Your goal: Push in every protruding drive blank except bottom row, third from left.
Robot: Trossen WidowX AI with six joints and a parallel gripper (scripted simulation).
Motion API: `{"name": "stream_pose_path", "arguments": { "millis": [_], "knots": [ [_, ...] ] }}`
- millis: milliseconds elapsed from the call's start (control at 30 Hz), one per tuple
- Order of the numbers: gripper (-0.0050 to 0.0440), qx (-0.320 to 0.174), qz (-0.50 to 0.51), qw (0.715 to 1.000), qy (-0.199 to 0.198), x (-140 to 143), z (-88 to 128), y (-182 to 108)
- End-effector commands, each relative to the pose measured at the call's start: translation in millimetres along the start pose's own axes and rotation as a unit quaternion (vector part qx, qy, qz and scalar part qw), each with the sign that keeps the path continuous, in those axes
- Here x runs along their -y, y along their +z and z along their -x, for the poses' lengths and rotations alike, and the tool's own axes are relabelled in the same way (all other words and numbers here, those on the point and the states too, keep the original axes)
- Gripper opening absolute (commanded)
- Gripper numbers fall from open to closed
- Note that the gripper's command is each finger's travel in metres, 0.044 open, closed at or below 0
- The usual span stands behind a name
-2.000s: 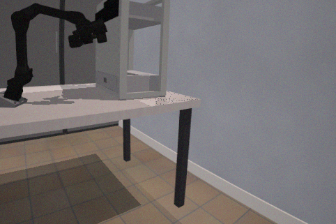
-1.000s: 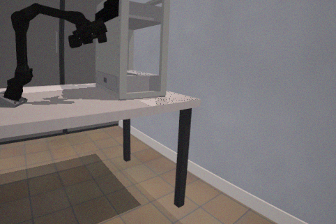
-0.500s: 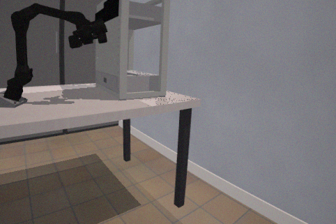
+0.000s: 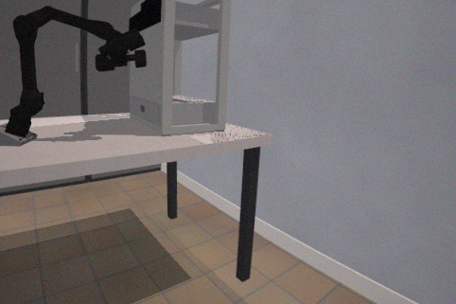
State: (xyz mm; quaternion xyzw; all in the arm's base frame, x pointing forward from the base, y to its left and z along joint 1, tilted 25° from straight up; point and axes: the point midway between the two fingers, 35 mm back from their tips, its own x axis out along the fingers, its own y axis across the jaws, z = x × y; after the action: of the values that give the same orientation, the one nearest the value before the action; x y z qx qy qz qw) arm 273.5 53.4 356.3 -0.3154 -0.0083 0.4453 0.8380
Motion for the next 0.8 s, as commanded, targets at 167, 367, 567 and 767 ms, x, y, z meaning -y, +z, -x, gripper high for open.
{"name": "stream_pose_path", "arguments": {
  "millis": [167, 367, 567, 767],
  "knots": [
    [0.0440, -0.066, -0.049, 0.993, -0.081, 5.9, -9.9, -22.4],
    [0.0440, -0.088, -0.084, 0.984, -0.132, 12.0, -14.0, -35.4],
    [0.0440, -0.097, -0.142, 0.960, -0.221, 21.7, -15.7, -50.4],
    [0.0440, -0.085, -0.187, 0.935, -0.290, 28.0, -13.4, -57.8]
  ]
}}
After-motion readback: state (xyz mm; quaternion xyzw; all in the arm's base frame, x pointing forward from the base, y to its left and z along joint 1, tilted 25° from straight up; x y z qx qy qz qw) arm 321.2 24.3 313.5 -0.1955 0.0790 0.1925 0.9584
